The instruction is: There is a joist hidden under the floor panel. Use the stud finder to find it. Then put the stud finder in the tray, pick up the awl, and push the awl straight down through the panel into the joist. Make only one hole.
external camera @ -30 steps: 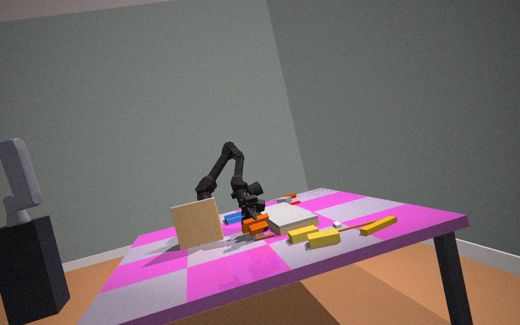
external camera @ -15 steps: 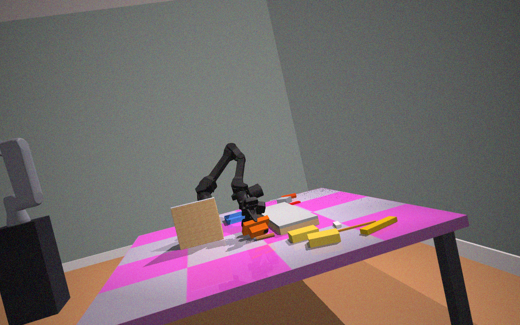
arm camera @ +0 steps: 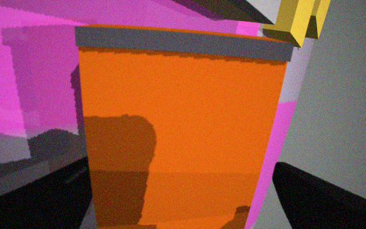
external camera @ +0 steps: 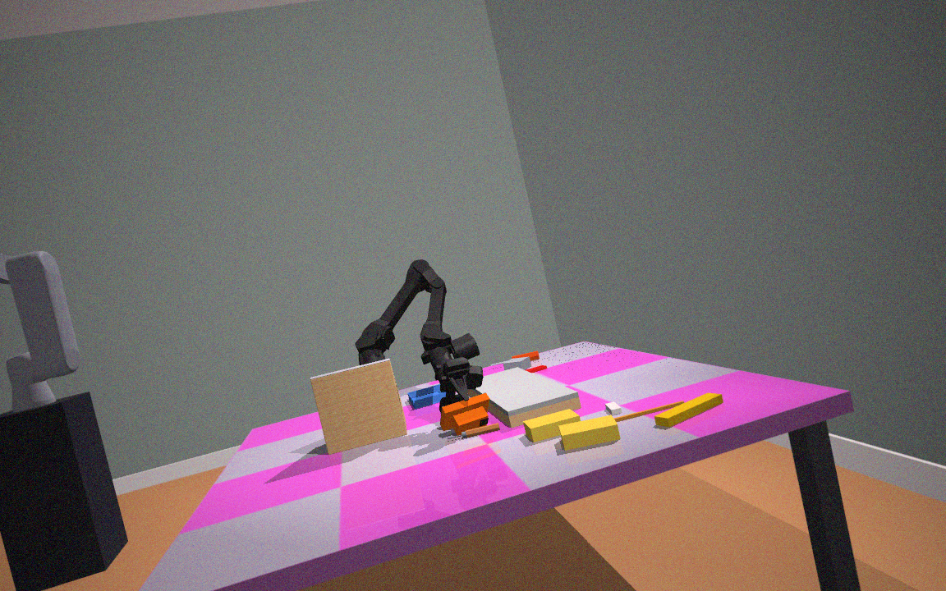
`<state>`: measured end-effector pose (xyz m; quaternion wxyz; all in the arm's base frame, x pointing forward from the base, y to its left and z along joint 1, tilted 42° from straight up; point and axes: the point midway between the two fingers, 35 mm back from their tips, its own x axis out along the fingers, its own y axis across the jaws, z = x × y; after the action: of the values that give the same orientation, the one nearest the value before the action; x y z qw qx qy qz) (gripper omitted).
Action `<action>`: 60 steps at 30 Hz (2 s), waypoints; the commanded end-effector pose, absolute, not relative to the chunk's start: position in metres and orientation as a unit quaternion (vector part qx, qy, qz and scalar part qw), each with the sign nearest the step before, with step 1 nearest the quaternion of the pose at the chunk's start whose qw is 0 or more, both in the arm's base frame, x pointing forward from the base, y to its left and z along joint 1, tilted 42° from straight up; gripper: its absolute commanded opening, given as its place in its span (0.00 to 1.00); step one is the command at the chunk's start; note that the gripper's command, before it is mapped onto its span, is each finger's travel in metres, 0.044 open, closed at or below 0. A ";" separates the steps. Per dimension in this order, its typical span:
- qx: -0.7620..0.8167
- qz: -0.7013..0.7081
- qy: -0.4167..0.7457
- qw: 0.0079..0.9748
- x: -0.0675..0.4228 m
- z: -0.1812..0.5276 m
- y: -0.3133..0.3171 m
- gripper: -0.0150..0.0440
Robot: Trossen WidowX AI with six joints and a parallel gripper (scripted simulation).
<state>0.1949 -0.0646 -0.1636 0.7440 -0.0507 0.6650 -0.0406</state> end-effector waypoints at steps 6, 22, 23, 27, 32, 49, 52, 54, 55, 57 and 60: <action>-0.051 -0.041 0.666 0.744 0.194 -0.157 -0.064 1.00; -0.051 -0.040 0.665 0.744 0.193 -0.145 -0.062 1.00; -0.051 -0.040 0.665 0.744 0.193 -0.144 -0.062 1.00; -0.051 -0.040 0.665 0.744 0.193 -0.141 -0.062 1.00; -0.051 -0.040 0.665 0.744 0.194 -0.133 -0.064 1.00; -0.052 -0.041 0.665 0.743 0.187 -0.068 -0.084 1.00; -0.052 -0.041 0.665 0.743 0.187 -0.068 -0.084 1.00; -0.052 -0.041 0.665 0.743 0.187 -0.068 -0.084 1.00; -0.052 -0.041 0.665 0.743 0.187 -0.068 -0.084 1.00; -0.052 -0.041 0.665 0.743 0.187 -0.068 -0.084 1.00; -0.052 -0.041 0.665 0.743 0.187 -0.068 -0.084 1.00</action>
<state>0.1878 -0.0844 -0.0681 0.7437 -0.0527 0.6652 -0.0395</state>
